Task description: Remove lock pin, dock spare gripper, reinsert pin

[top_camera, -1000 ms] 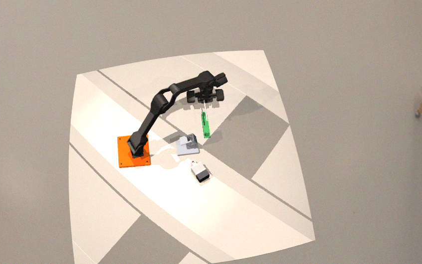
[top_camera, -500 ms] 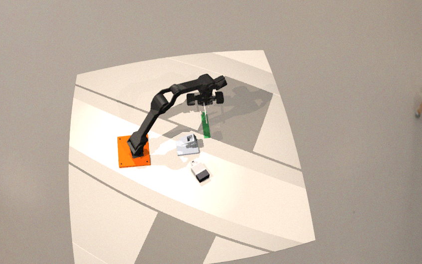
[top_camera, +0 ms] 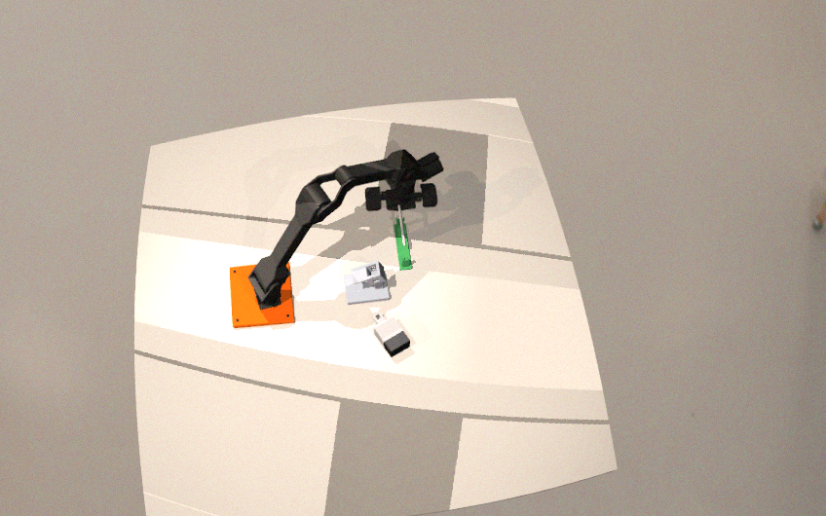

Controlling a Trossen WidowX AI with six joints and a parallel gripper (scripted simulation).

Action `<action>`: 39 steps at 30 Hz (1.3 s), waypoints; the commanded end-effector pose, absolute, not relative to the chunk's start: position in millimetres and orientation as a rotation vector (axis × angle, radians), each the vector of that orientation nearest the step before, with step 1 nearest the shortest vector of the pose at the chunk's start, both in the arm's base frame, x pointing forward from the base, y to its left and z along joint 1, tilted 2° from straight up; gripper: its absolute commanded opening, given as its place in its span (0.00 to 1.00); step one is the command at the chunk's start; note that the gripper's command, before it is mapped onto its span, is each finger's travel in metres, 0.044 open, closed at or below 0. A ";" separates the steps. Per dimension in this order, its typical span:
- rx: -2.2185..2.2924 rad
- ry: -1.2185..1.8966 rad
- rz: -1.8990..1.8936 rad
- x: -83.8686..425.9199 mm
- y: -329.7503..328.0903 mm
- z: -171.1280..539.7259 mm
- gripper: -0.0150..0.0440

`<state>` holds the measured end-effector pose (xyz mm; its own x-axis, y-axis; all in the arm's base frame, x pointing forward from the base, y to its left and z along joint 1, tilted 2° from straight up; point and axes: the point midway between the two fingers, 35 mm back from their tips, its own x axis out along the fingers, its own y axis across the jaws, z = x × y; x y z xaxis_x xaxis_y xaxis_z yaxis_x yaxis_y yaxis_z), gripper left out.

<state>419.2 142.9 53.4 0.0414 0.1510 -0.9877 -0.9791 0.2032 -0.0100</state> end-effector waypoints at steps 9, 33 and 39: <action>-0.962 1.168 1.113 418.2 142.5 51.0 0.25; -0.960 1.170 1.112 418.2 142.6 51.3 0.59; -0.960 1.169 1.112 417.9 142.8 57.4 0.59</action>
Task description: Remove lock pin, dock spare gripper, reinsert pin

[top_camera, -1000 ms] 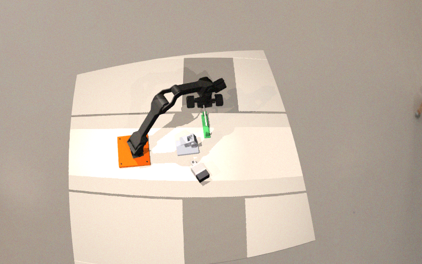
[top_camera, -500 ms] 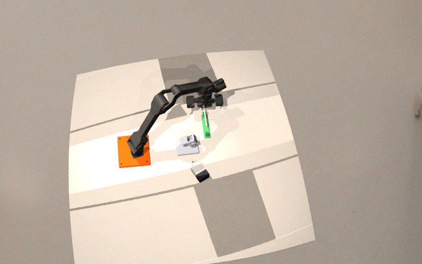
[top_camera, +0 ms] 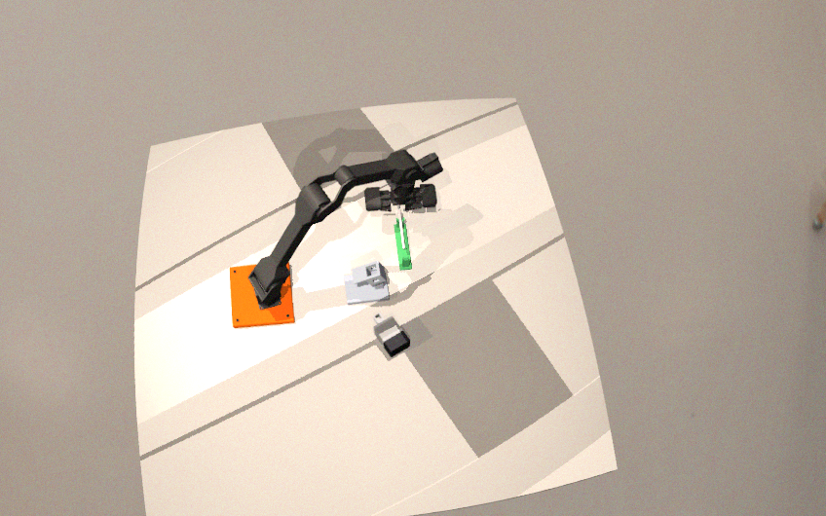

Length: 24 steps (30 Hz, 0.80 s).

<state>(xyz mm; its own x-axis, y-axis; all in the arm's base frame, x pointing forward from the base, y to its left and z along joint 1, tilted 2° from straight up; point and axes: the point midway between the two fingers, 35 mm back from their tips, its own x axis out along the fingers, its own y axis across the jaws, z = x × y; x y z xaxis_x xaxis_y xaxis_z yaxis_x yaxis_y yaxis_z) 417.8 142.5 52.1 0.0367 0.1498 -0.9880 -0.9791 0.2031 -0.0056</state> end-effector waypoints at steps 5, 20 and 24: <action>-0.957 1.181 1.118 415.0 142.5 69.9 0.59; -0.956 1.196 1.128 409.6 142.4 109.0 0.59; -0.955 1.200 1.131 408.3 142.4 119.5 0.59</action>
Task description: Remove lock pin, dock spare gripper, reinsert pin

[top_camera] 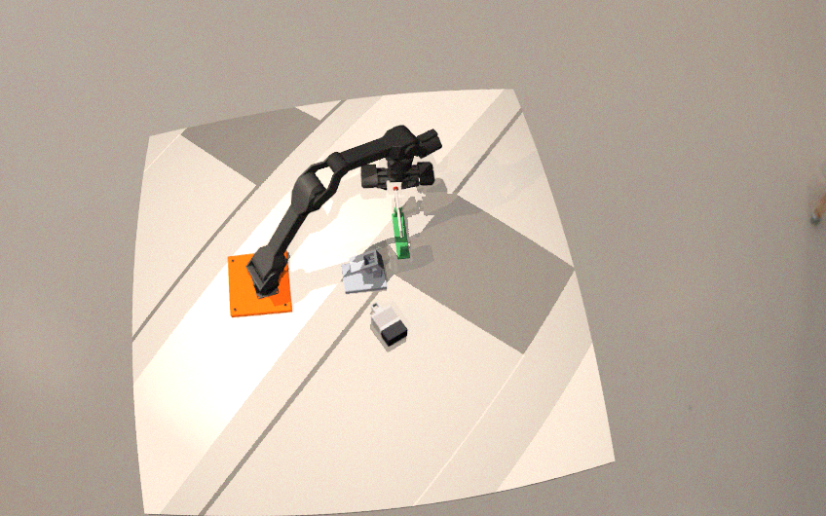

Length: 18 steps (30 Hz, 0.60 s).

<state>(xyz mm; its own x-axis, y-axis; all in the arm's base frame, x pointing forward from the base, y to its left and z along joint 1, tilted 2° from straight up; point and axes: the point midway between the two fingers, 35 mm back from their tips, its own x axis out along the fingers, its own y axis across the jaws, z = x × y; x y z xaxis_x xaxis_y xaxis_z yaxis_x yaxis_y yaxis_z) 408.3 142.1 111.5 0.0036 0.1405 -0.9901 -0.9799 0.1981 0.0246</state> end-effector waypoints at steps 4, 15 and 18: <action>-0.955 1.203 1.133 407.6 142.1 117.0 0.68; -1.018 1.194 1.063 399.9 83.1 174.5 0.56; -1.018 1.194 1.063 400.3 83.1 172.6 0.56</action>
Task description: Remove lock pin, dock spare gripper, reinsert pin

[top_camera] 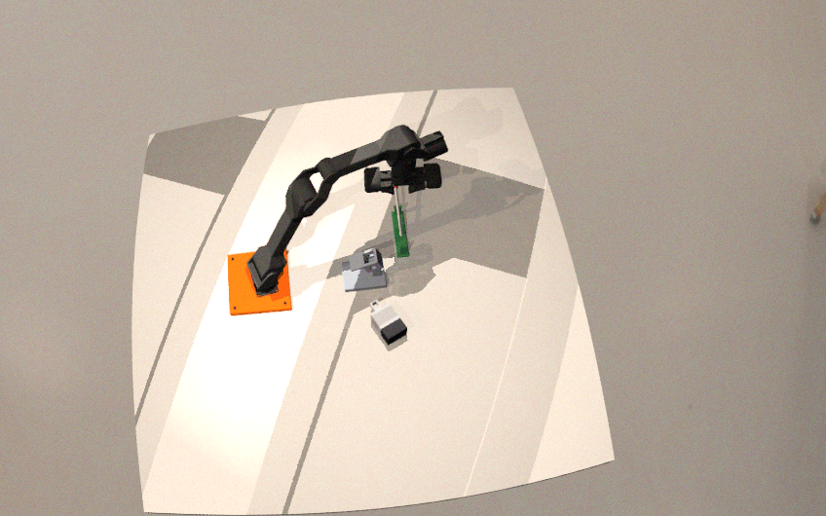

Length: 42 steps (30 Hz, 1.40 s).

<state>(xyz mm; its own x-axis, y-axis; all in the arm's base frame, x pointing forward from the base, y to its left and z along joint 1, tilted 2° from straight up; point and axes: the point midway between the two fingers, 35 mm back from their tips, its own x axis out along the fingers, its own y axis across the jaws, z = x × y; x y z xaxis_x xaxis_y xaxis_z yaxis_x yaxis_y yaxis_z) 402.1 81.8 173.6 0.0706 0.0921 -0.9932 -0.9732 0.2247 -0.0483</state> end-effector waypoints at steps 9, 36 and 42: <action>-1.018 1.193 1.063 403.1 81.9 106.6 0.56; -1.018 1.194 1.063 405.5 80.1 66.6 0.56; -1.018 1.194 1.063 405.4 79.4 56.9 0.56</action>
<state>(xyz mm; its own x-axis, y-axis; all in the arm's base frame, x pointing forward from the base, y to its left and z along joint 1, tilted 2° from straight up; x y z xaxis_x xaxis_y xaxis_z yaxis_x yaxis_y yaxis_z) 407.4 80.6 63.7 0.0699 0.0895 -0.9935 -0.9764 0.2103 -0.0497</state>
